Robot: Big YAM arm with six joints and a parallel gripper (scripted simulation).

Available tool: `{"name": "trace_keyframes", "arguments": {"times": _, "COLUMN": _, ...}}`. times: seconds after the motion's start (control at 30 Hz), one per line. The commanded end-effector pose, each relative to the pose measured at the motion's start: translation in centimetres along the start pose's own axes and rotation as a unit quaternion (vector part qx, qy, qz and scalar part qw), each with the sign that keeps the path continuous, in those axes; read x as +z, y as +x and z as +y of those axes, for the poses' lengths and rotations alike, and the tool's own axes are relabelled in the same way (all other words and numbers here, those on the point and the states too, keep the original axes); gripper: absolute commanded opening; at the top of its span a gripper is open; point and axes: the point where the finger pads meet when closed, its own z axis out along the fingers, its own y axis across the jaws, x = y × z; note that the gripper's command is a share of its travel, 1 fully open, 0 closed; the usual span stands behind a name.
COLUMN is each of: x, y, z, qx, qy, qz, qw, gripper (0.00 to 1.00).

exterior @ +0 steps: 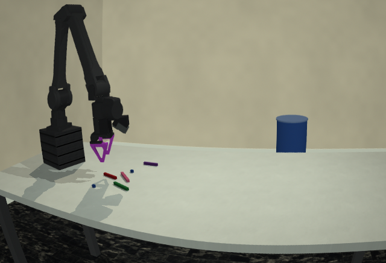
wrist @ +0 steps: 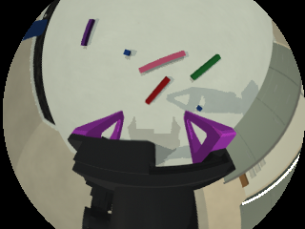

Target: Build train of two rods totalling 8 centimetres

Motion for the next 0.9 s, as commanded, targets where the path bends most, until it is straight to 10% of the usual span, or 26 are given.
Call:
{"name": "trace_keyframes", "arguments": {"times": 0.0, "x": -0.3, "y": -0.7, "z": 0.2, "qx": 0.047, "qy": 0.006, "qz": -0.012, "qw": 0.999, "gripper": 1.00}}
{"name": "trace_keyframes", "arguments": {"times": 0.87, "x": -0.5, "y": -0.9, "z": 1.0, "qx": 0.176, "qy": 0.005, "qz": -0.015, "qw": 0.984, "gripper": 1.00}}
